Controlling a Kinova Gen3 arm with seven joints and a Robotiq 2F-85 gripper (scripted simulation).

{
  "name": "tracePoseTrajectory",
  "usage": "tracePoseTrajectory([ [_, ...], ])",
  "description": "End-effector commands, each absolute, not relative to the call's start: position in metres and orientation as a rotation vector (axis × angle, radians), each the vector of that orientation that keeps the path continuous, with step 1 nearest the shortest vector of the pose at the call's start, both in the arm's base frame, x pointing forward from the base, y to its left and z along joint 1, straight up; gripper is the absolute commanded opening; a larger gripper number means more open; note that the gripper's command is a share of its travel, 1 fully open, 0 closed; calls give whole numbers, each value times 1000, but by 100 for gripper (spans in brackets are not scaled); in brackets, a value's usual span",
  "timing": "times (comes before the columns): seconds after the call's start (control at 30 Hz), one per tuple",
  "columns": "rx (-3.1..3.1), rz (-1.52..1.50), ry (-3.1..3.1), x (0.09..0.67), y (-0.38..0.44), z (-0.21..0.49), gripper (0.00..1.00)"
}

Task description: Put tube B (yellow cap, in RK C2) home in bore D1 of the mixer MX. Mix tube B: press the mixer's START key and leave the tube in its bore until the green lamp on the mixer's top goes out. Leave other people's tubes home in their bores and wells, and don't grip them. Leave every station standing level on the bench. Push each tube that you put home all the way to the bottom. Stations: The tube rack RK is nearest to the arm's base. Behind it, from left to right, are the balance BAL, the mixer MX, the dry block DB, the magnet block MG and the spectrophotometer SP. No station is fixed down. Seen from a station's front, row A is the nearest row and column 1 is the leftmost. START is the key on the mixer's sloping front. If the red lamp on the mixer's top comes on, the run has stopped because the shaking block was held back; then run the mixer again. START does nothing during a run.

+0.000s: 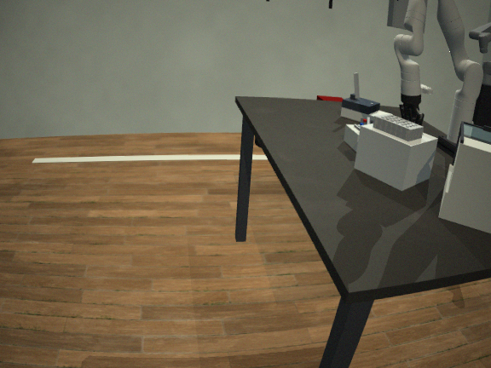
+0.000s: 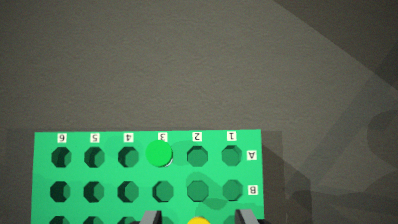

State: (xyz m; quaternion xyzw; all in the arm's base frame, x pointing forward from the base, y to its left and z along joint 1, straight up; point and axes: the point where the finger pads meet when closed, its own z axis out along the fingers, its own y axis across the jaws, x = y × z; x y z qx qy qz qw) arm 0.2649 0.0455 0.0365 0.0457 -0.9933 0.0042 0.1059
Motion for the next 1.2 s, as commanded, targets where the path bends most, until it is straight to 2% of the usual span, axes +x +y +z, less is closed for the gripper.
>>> tracePoseTrajectory([
  [0.0, 137, 14, -2936, 269, 46, 34, 42],
  [1.17, 138, 15, -2931, 266, 45, 24, 42],
])
